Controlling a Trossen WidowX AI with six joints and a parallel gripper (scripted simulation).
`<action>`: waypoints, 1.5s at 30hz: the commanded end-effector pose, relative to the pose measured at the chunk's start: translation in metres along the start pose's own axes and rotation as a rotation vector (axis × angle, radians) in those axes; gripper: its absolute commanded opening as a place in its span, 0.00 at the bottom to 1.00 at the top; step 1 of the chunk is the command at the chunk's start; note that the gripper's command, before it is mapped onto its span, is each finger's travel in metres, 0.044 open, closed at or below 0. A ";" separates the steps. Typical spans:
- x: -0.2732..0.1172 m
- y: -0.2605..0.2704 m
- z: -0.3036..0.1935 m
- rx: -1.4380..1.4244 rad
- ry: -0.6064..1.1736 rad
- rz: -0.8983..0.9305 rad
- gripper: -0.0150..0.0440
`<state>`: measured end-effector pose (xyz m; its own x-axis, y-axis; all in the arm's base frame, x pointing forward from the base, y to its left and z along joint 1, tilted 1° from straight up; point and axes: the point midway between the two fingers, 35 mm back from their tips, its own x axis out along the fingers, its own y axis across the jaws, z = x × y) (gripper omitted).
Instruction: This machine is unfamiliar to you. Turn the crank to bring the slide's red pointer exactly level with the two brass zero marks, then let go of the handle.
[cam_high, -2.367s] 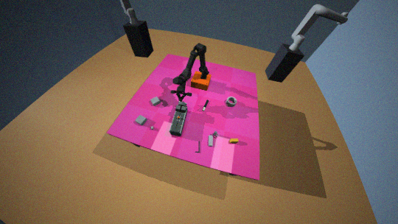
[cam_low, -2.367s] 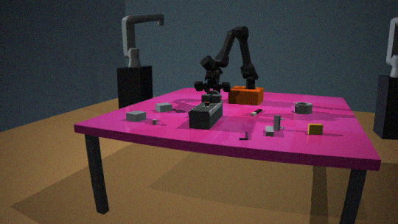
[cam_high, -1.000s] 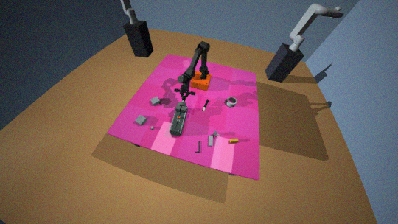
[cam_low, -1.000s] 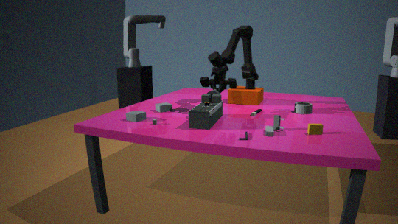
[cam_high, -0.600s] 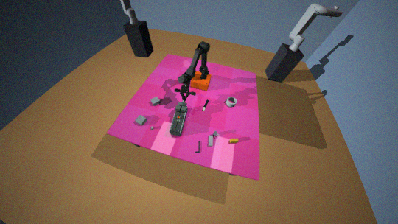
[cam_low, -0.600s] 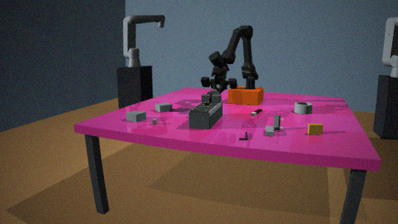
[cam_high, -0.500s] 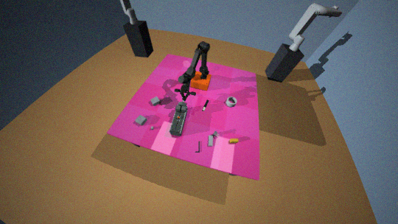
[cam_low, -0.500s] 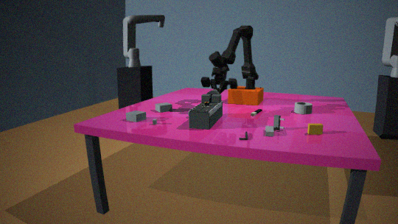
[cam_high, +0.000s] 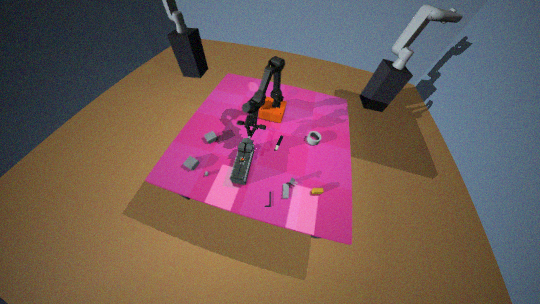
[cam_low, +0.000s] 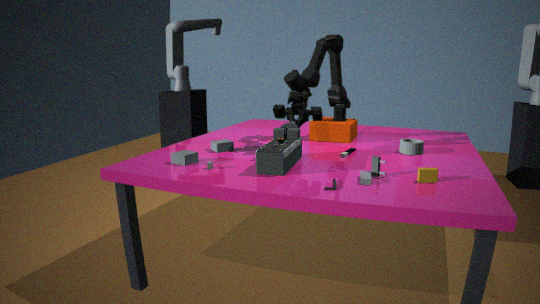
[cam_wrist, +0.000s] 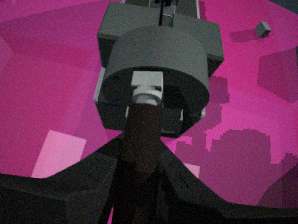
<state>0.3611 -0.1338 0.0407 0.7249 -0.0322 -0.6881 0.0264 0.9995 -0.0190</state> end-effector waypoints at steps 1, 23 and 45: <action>0.002 0.009 -0.002 -0.002 0.003 0.027 0.25; 0.003 0.011 -0.004 -0.002 0.003 0.027 0.25; 0.005 0.013 -0.005 -0.002 0.003 0.027 0.25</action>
<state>0.3611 -0.1294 0.0369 0.7281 -0.0277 -0.6850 0.0234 0.9996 -0.0155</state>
